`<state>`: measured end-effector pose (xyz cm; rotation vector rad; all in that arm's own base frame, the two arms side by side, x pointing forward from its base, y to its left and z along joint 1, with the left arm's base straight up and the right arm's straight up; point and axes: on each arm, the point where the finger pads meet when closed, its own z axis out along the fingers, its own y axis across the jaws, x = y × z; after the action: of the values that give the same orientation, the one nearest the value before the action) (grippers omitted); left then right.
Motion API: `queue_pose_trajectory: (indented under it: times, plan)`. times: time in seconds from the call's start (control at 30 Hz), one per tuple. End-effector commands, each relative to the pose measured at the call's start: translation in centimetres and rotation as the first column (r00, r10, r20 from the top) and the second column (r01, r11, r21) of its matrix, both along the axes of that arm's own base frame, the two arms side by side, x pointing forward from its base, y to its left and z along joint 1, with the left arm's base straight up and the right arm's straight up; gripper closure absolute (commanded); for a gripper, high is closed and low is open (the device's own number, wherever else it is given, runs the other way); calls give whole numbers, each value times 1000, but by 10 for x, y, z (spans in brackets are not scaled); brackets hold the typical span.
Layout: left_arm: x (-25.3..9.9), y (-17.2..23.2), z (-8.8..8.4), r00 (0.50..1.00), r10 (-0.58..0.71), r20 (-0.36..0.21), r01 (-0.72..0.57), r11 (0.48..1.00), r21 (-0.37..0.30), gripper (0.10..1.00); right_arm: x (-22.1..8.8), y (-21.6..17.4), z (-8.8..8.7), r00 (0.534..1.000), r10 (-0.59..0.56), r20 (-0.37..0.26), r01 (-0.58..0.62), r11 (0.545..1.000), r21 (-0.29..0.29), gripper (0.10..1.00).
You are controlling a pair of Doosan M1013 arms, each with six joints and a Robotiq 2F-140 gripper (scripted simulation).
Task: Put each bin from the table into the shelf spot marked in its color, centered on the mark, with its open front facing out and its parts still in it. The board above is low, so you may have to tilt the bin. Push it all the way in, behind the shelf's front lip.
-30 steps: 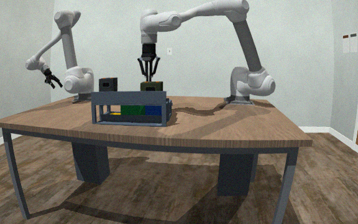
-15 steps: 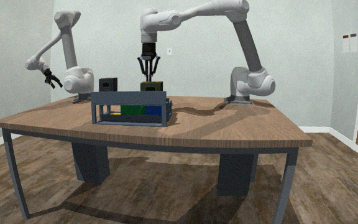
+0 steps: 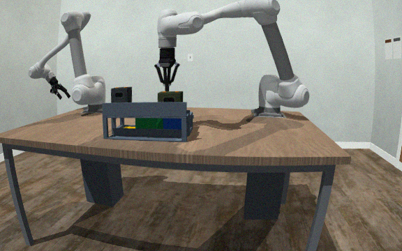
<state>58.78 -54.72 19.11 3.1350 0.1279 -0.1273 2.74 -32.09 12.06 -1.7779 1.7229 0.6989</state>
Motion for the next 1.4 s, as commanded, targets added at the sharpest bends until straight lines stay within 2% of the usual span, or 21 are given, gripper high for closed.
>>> queue_pose_trajectory:
  times: [0.0, 0.9, 1.0, 1.13, 1.2, 1.27, 1.37]
  plan:
    - [0, 0, 1, 1000, 0, 1, 0, 1000, -1, 999, 0, 0, 0, 1000, 0, 0, 0, 1000, -1, 98]
    - [-1, 0, 1, 1000, -20, 3, 20, 1000, -2, 999, 0, 0, 0, 1000, 0, 0, 0, 1000, -1, 98]
    - [-8, 2, -1, 991, -131, 10, 131, 991, -9, 999, 0, 0, 0, 1000, 0, 0, 0, 1000, -1, 98]
    - [-21, 6, -4, 945, -326, 23, 327, 945, -18, 999, 0, 0, 0, 1000, 0, 0, 0, 1000, -1, 98]
    - [-21, 6, -4, 945, -326, 23, 327, 945, -18, 999, 0, 0, 0, 1000, 0, 0, 0, 1000, -1, 98]
    - [-31, 9, -7, 886, -463, 34, 464, 886, -22, 999, 0, 0, 0, 1000, 0, 0, 0, 1000, -1, 98]
    - [-39, 12, -9, 827, -561, 42, 562, 827, -23, 999, 0, 0, 0, 1000, 0, 0, 0, 1000, -1, 98]
